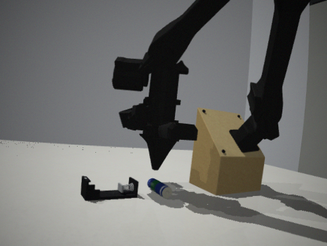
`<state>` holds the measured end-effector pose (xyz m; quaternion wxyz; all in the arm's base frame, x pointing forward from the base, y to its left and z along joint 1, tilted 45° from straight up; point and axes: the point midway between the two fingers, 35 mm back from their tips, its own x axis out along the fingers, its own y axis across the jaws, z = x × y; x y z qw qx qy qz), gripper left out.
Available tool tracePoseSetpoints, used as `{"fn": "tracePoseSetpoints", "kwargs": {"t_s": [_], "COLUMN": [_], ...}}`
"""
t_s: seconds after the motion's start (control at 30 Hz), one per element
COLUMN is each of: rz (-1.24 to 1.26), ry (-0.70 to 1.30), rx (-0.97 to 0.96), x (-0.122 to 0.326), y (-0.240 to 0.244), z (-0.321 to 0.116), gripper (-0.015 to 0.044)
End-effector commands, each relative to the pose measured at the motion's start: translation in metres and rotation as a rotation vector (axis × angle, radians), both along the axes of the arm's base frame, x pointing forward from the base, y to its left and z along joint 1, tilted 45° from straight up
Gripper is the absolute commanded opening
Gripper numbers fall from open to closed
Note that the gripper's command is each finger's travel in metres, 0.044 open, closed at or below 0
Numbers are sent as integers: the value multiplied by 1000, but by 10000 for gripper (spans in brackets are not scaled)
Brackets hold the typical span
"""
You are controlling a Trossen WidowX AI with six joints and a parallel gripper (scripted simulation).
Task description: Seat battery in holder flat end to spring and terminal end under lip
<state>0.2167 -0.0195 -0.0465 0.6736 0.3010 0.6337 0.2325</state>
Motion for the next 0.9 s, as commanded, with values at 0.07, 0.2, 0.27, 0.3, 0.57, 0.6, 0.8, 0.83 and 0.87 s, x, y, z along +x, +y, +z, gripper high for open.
{"fn": "tracePoseSetpoints", "kwargs": {"t_s": [0.07, 0.2, 0.27, 0.3, 0.57, 0.6, 0.8, 0.83, 0.87], "rz": [-1, -1, -1, 0, -5, -5, 195, 276, 358], "ry": [-3, -3, -4, -4, -3, -3, -197, -276, -354], "rx": [-6, -4, -2, -2, 2, 2, -27, -38, -49], "x": [0, -4, -7, -7, -6, -6, -4, -3, -2], "y": [-22, -45, -52, -53, -51, -51, -41, -37, -32], "z": [20, 48, 58, 59, 57, 57, 51, 48, 46], "gripper": [0, 0, 0, 0, 0, 0, 105, 131, 157]}}
